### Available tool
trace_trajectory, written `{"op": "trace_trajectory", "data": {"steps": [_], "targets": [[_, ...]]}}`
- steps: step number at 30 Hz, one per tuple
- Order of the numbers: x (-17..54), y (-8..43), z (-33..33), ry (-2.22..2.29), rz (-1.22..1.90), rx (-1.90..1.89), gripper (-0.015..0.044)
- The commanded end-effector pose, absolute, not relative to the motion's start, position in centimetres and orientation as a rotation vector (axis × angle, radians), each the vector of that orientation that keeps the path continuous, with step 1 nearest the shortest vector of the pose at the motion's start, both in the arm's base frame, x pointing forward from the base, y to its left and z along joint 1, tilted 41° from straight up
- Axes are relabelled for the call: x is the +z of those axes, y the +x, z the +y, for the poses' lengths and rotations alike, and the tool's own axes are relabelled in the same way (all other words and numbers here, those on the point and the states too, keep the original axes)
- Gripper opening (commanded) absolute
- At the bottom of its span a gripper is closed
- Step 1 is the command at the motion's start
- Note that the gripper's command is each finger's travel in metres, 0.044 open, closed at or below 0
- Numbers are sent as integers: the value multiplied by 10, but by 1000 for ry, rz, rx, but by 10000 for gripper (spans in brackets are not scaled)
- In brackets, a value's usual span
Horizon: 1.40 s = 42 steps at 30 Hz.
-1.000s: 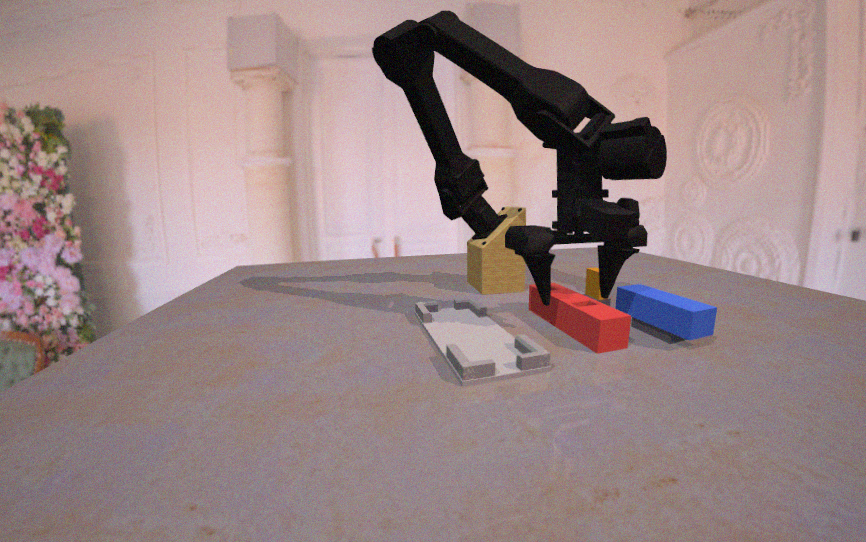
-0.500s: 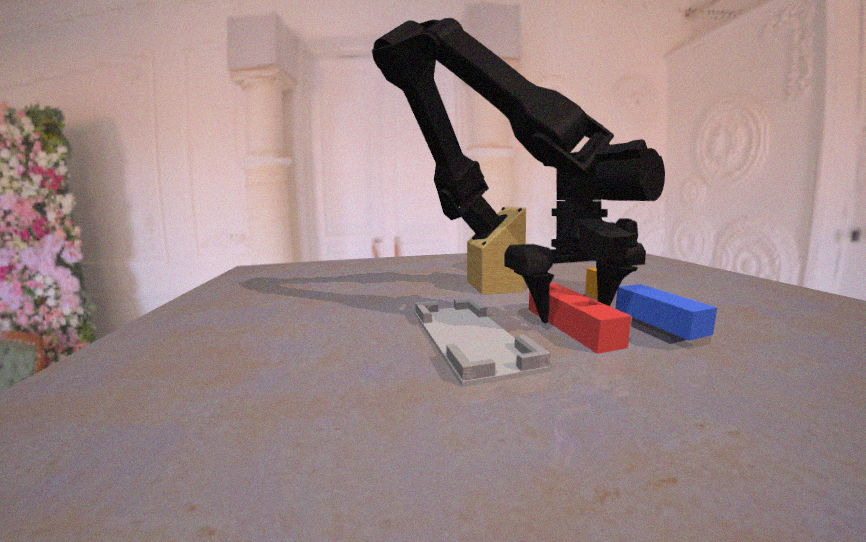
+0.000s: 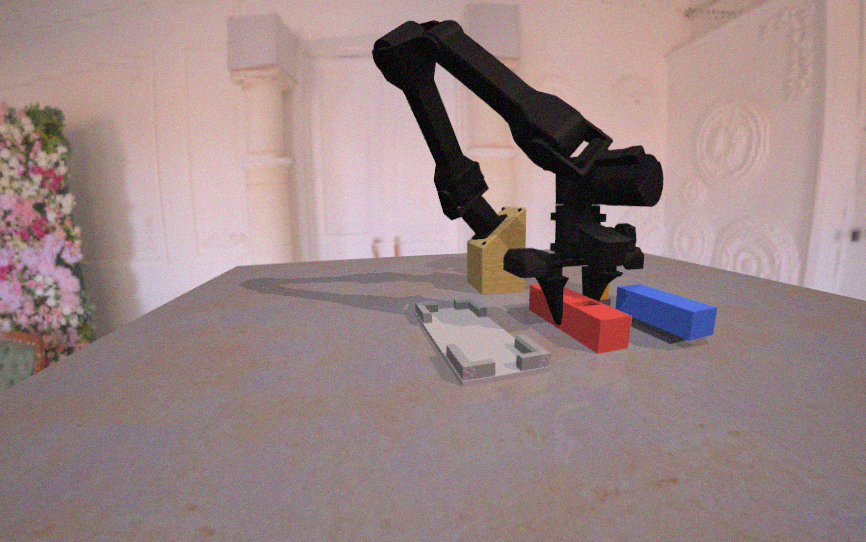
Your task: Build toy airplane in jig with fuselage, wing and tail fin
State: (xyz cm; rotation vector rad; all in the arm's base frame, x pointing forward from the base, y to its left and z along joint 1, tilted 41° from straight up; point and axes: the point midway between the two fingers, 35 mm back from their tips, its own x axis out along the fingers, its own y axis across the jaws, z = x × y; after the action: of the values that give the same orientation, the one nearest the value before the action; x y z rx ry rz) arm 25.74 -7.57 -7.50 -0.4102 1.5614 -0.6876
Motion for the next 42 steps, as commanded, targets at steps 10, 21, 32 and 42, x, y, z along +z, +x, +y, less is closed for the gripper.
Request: {"op": "trace_trajectory", "data": {"steps": [10,21,32,42], "targets": [[-72,264,-66,-401,1521,-672,0],[-55,272,-48,-395,1520,-665,0],[-30,276,-29,-398,1538,-666,0],[-6,276,-11,-403,1552,-672,0]]}}
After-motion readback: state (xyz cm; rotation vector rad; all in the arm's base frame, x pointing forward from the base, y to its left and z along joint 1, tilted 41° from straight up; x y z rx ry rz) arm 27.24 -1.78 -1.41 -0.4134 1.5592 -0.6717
